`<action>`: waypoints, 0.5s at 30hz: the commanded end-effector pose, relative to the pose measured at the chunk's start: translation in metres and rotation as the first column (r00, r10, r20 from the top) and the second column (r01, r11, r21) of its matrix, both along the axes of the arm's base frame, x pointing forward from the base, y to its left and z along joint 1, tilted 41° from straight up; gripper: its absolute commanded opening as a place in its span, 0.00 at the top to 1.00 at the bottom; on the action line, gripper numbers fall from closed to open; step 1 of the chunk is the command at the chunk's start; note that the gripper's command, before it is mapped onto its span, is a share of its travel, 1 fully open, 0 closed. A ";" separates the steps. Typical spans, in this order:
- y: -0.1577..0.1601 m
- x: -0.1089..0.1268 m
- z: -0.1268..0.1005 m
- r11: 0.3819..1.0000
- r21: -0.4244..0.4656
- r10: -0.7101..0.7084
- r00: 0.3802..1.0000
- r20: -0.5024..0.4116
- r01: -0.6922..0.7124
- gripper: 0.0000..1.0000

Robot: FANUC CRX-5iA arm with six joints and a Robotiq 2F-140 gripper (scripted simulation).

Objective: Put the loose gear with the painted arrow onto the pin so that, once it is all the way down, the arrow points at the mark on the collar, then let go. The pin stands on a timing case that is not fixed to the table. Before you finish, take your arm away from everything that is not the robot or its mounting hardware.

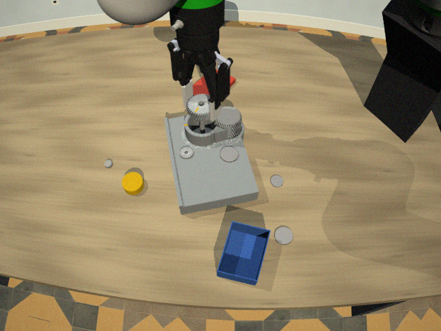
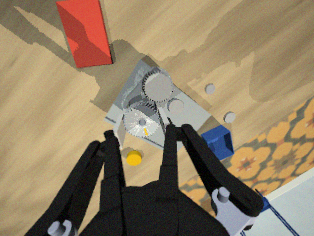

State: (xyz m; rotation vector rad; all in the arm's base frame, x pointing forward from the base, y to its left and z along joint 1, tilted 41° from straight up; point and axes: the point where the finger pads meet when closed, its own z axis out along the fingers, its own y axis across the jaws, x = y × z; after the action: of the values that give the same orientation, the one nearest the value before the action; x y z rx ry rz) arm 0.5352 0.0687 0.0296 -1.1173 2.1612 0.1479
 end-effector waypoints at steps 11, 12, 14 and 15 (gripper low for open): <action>0.000 0.000 0.000 1.000 0.000 0.000 1.000 0.000 0.000 1.00; 0.000 0.000 0.000 1.000 0.000 0.000 1.000 0.000 0.000 1.00; 0.000 0.001 -0.001 1.000 0.000 0.000 1.000 0.000 0.000 1.00; 0.000 0.001 -0.001 1.000 0.000 0.000 1.000 0.000 0.000 1.00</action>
State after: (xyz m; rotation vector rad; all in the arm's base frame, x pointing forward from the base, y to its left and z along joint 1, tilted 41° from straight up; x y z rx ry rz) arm 0.5355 0.0690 0.0290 -1.1175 2.1614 0.1481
